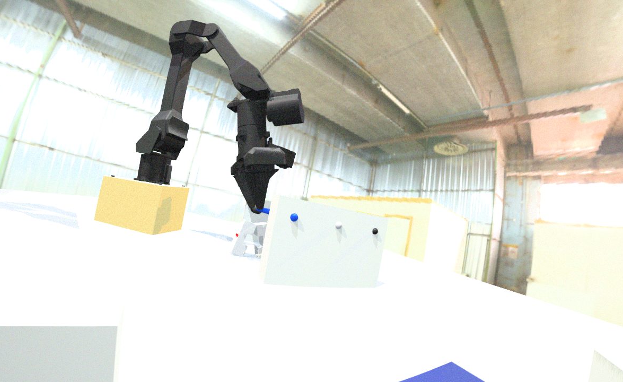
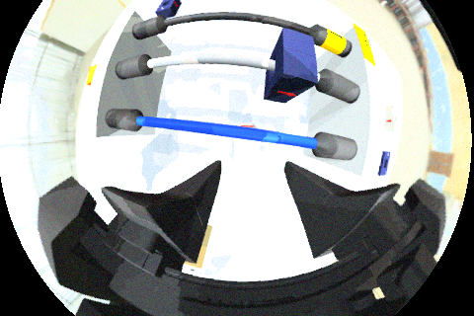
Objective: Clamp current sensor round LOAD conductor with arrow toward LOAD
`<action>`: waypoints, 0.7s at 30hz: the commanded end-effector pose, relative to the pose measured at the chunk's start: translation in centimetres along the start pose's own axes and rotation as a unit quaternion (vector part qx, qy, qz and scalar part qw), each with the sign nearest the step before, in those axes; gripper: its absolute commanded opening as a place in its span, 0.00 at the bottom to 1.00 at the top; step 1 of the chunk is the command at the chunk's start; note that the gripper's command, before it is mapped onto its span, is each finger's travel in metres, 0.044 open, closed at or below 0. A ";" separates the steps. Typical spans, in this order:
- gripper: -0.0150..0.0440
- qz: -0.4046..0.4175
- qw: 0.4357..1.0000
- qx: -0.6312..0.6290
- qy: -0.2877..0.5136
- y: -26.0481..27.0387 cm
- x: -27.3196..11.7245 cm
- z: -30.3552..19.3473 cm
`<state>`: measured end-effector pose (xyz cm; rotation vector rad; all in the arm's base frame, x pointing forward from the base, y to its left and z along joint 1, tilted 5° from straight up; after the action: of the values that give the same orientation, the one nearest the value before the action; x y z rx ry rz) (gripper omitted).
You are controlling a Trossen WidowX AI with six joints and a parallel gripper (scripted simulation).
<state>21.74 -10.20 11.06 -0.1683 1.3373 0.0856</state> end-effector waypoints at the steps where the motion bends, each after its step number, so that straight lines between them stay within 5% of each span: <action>1: 0.74 0.006 1.000 -0.001 0.005 0.2 1.1 -0.2; 21: 0.74 0.006 1.000 -0.001 0.005 0.3 3.6 -0.4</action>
<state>22.24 -10.16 7.94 -0.1728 1.3386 0.0941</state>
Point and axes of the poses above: the point midway between the two fingers, 35 mm back from their tips, its own x axis out along the fingers, its own y axis across the jaws, z = x × y, the point moved 9 cm from there along -x, back along the fingers, and after that the axes turned 2 degrees about x, right-handed, at the moved point
